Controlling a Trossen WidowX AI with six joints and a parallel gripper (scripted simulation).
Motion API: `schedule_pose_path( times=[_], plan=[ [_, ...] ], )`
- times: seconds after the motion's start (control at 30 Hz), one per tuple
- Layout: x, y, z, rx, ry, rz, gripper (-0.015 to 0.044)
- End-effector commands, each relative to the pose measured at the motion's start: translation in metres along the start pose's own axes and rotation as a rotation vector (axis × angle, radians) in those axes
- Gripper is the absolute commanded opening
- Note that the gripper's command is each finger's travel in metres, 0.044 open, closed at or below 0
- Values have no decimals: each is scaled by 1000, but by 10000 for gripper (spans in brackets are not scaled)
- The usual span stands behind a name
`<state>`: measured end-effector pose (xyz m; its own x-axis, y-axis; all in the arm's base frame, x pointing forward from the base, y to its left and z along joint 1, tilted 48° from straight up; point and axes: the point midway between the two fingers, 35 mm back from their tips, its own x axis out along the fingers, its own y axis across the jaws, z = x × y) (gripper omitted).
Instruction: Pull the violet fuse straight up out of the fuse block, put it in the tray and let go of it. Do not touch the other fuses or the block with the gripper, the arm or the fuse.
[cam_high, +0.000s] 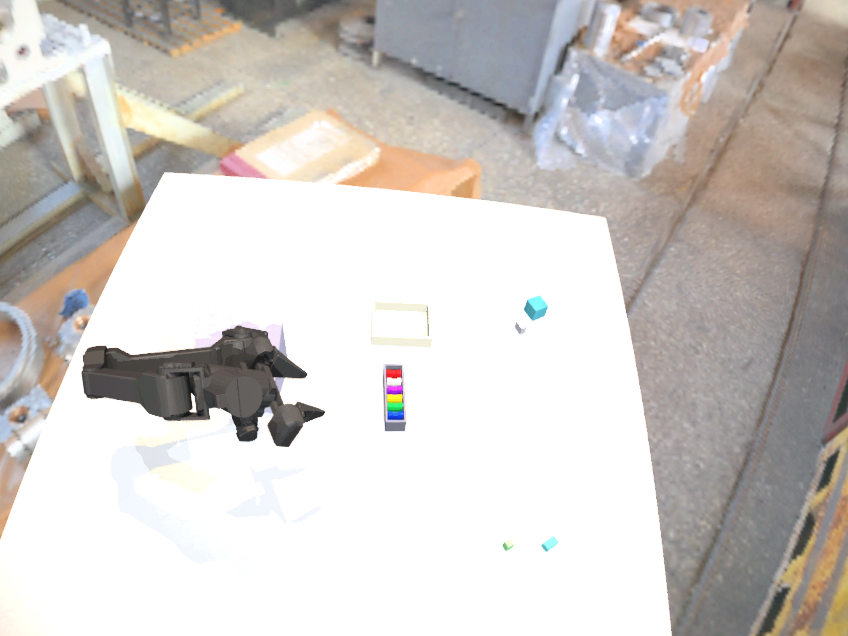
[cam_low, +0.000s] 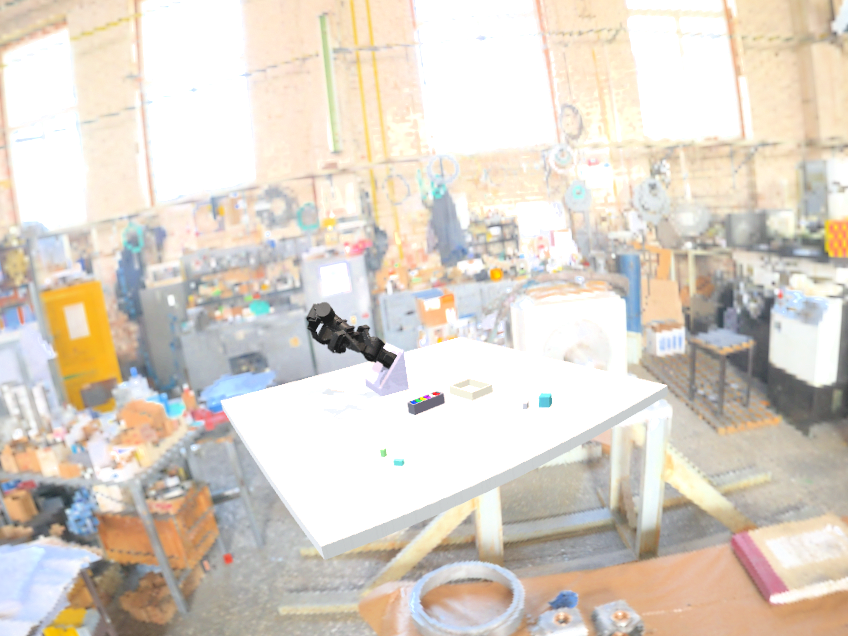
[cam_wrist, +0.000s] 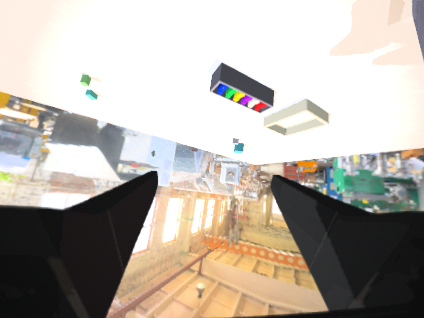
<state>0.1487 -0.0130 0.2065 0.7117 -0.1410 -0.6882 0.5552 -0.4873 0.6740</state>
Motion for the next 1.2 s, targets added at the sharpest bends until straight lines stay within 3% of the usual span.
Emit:
schedule_pose_path(
  times=[0.0,0.4,0.73,1.17],
  plan=[
    [1,0,0,-12,-5,-3,374],
    [76,13,-22,-843,-246,-299,74],
    [157,-7,-31,-1594,-308,-688,74],
    [237,-55,-21,-2284,-191,-1173,74]
  ],
)
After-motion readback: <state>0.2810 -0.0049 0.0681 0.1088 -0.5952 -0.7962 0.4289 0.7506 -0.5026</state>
